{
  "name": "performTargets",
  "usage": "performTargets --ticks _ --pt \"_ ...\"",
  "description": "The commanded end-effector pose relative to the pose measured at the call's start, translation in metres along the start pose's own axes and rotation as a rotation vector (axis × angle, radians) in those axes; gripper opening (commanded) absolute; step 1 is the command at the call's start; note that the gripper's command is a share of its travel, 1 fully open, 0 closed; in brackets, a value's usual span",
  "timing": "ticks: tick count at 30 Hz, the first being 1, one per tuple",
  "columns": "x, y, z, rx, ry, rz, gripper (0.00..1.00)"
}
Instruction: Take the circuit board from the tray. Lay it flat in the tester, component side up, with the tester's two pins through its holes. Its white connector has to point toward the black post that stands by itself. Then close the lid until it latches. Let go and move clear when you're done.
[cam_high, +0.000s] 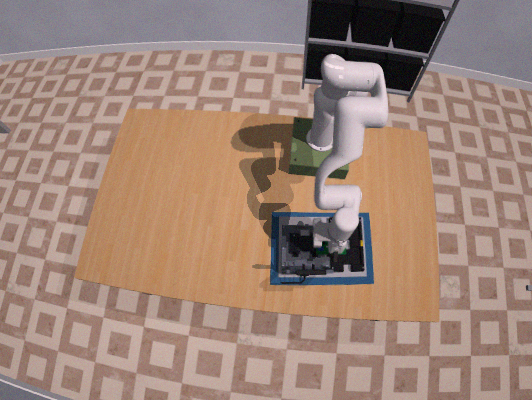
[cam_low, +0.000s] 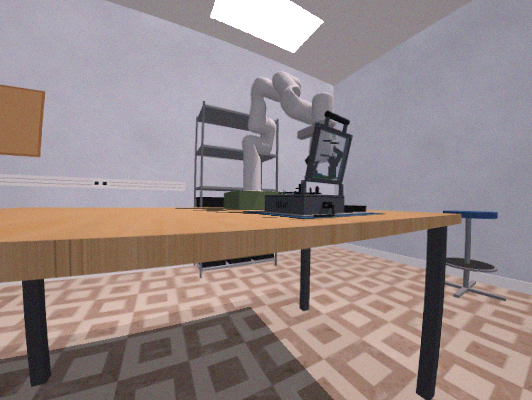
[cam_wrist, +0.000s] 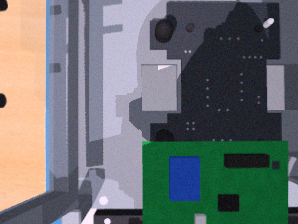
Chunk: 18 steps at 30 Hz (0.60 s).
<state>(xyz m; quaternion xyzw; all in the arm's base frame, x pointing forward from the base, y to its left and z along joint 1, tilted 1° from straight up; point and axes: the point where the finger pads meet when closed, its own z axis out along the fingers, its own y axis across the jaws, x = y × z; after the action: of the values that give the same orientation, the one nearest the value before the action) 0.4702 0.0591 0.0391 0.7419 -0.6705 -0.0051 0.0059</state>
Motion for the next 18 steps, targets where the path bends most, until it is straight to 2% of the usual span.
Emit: performTargets --ticks 1,18 --pt "0.014 0.002 -0.003 0.004 0.000 0.000 0.79" --pt "0.060 0.013 -0.006 0.004 -0.002 0.000 0.79"
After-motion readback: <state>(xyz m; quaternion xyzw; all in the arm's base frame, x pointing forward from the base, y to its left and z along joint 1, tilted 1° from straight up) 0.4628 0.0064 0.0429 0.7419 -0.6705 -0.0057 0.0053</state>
